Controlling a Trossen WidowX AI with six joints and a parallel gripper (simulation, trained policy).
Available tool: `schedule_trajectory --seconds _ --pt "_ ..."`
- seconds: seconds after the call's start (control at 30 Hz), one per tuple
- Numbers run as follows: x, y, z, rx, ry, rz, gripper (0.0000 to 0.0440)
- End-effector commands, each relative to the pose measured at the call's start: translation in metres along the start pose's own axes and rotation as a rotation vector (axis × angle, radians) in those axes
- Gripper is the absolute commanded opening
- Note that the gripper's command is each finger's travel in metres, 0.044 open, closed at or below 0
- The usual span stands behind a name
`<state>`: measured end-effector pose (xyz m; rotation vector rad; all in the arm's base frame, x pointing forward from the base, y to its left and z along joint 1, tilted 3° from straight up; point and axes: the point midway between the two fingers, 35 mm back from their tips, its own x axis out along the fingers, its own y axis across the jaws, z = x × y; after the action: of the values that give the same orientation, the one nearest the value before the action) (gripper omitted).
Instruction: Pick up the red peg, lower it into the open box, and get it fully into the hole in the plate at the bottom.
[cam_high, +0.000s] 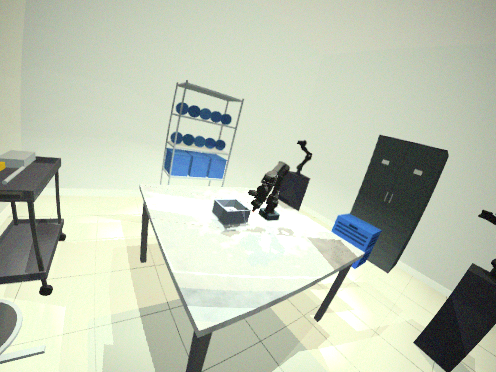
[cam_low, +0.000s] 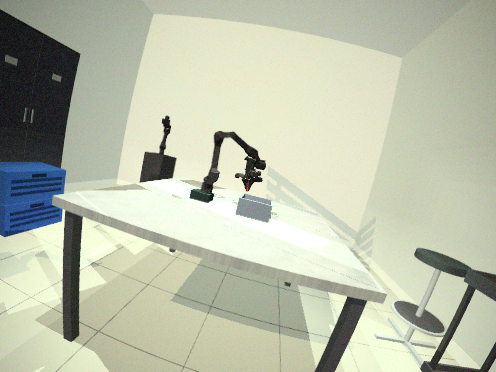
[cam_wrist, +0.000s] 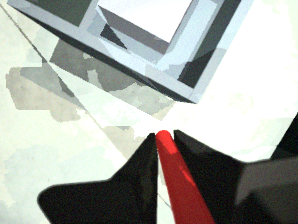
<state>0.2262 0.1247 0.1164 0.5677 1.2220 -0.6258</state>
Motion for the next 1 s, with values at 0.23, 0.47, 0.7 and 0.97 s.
schedule_trajectory --seconds 0.23,0.47,0.7,0.97 --pt "0.000 0.001 0.054 0.110 -0.072 -0.009 0.0000" --pt "0.012 0.000 0.087 0.143 -0.100 -0.021 0.0000" --pt "0.029 -0.003 0.116 0.139 -0.104 -0.031 0.0000" --pt "0.051 -0.008 0.137 0.094 -0.073 -0.039 0.0000"
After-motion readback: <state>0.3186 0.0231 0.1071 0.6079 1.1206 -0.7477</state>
